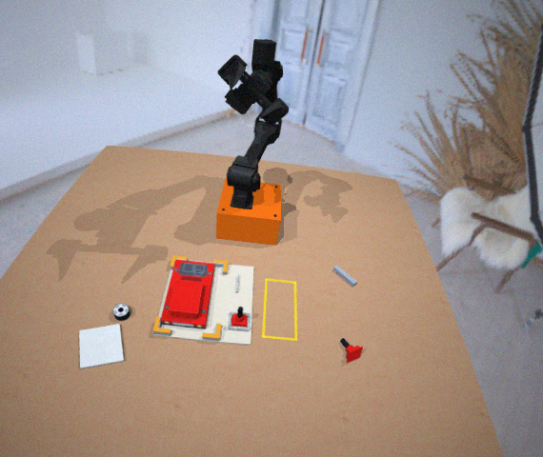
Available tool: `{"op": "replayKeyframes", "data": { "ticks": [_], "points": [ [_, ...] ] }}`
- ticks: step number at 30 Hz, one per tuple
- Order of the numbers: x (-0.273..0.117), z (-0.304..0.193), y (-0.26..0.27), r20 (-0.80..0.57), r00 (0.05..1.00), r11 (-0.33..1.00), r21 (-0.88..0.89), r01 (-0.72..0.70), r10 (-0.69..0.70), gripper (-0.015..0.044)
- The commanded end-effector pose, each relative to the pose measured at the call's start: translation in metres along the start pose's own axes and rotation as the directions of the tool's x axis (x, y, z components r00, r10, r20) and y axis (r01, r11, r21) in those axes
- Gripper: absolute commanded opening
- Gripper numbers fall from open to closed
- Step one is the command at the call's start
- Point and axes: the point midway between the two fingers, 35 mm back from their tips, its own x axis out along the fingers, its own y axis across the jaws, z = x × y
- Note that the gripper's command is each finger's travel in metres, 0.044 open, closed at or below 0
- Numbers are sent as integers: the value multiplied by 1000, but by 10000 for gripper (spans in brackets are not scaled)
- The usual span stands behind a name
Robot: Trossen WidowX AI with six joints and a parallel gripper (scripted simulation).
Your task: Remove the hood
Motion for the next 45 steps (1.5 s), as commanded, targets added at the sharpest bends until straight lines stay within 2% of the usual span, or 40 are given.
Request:
{"op": "replayKeyframes", "data": {
  "ticks": [1, 5, 10, 16, 21, 28, 33, 38, 45],
  "points": [
    [1, 0, 0, 2, 1000, 1000, -4, 2, -2, 440],
    [17, 2, 0, 54, 997, 994, -95, 56, -51, 440],
    [54, 10, -3, 165, 974, 938, -286, 197, -154, 440],
    [98, 34, -1, 328, 922, 792, -497, 355, -207, 440],
    [138, 58, -5, 450, 846, 549, -647, 529, -286, 440],
    [189, 98, -20, 590, 703, 98, -734, 672, -398, 440],
    [220, 135, -38, 669, 577, -238, -725, 647, -469, 440],
    [245, 176, -60, 727, 434, -527, -685, 503, -531, 440],
    [264, 229, -91, 769, 250, -744, -636, 205, -589, 440]
  ]
}}
